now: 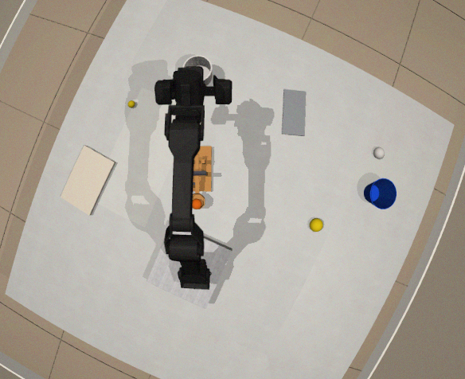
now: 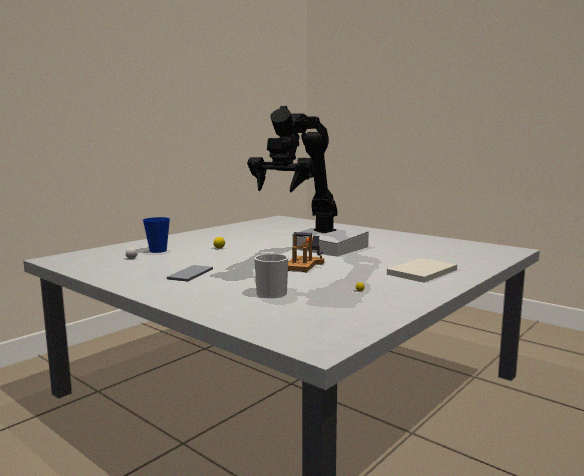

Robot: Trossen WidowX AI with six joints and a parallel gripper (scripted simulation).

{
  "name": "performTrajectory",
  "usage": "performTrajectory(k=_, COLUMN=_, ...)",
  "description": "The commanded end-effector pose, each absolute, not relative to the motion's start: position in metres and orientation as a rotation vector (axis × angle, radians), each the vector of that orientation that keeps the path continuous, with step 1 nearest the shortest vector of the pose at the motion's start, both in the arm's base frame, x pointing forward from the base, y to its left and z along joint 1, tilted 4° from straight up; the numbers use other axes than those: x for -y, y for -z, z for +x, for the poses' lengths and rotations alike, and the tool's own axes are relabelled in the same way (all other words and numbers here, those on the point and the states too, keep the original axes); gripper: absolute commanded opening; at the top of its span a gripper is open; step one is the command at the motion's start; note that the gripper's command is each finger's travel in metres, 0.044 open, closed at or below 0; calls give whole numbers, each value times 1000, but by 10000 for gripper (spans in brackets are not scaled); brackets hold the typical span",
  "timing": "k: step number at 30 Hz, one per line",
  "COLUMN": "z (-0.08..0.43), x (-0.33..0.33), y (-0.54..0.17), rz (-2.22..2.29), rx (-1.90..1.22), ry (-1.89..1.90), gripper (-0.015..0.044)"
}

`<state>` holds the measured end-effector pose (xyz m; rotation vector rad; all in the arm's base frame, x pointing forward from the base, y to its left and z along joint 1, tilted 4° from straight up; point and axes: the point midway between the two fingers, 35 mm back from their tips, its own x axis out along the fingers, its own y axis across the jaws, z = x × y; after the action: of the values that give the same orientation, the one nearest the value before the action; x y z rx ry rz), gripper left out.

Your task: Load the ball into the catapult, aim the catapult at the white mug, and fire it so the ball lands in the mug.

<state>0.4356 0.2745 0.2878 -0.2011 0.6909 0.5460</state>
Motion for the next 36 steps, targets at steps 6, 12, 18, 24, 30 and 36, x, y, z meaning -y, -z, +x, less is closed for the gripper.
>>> performTrajectory(k=6, z=436, x=-275, y=-289, rz=-200, rx=-685, ry=-549, gripper=282)
performTrajectory(k=12, z=436, x=-275, y=-289, rz=-200, rx=-685, ry=-549, gripper=125)
performTrajectory(k=18, z=436, x=-275, y=-289, rz=-200, rx=-685, ry=-549, gripper=0)
performTrajectory(k=24, z=436, x=-275, y=-289, rz=-200, rx=-685, ry=-549, gripper=0)
performTrajectory(k=30, z=416, x=-283, y=-266, rz=-302, rx=-752, ry=-565, gripper=0)
performTrajectory(k=36, z=386, x=-289, y=-236, rz=-448, rx=-835, ry=-590, gripper=0)
